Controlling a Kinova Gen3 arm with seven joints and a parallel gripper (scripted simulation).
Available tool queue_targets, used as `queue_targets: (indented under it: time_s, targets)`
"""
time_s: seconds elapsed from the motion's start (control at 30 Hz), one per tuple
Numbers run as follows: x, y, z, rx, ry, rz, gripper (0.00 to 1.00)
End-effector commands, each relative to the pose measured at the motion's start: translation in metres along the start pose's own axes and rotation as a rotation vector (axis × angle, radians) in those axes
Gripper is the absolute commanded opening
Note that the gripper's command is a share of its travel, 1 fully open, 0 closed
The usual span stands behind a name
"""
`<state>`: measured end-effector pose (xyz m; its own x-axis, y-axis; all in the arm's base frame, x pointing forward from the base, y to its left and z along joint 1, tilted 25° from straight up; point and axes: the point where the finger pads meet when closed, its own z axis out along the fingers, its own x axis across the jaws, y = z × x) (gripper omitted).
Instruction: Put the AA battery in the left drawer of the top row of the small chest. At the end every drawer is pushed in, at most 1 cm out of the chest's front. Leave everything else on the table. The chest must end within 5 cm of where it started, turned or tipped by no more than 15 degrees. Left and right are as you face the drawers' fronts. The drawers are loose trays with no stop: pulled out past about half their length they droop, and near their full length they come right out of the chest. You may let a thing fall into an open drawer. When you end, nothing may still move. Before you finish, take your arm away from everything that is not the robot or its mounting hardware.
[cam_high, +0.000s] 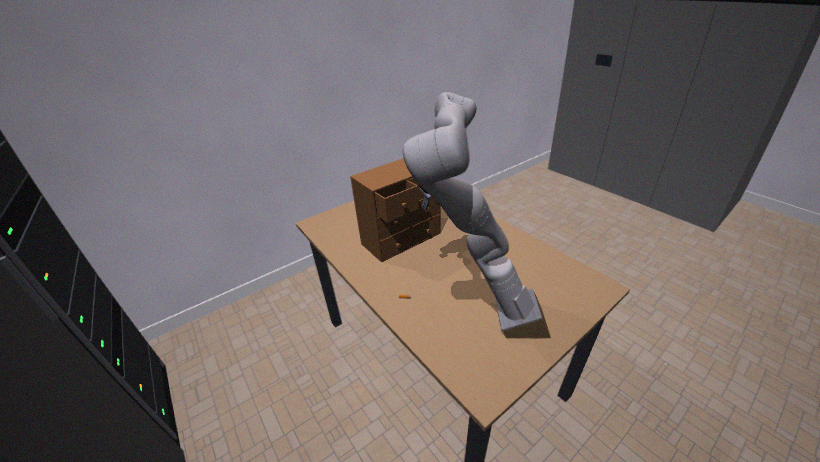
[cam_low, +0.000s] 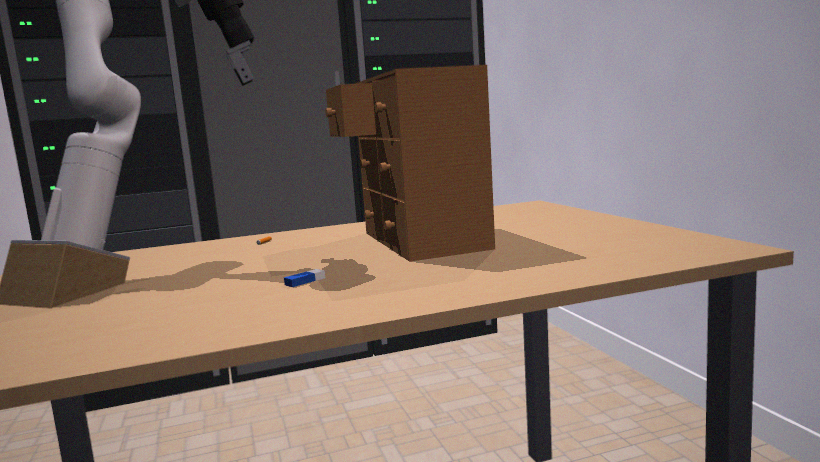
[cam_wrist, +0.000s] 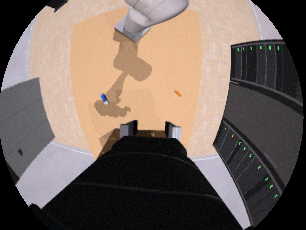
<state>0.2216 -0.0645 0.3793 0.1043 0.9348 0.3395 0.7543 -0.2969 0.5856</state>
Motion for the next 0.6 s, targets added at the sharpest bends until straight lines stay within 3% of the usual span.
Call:
queue_targets:
  time_s: [0.0,0.17,0.57]
  targets:
    - [0.001,0.001,0.007,-0.064,-0.001,-0.007,1.00]
    - [-0.001,0.000,0.014,-0.104,-0.007,-0.011,1.00]
    - [0.000,0.006,0.039,-0.271,-0.003,-0.009,1.00]
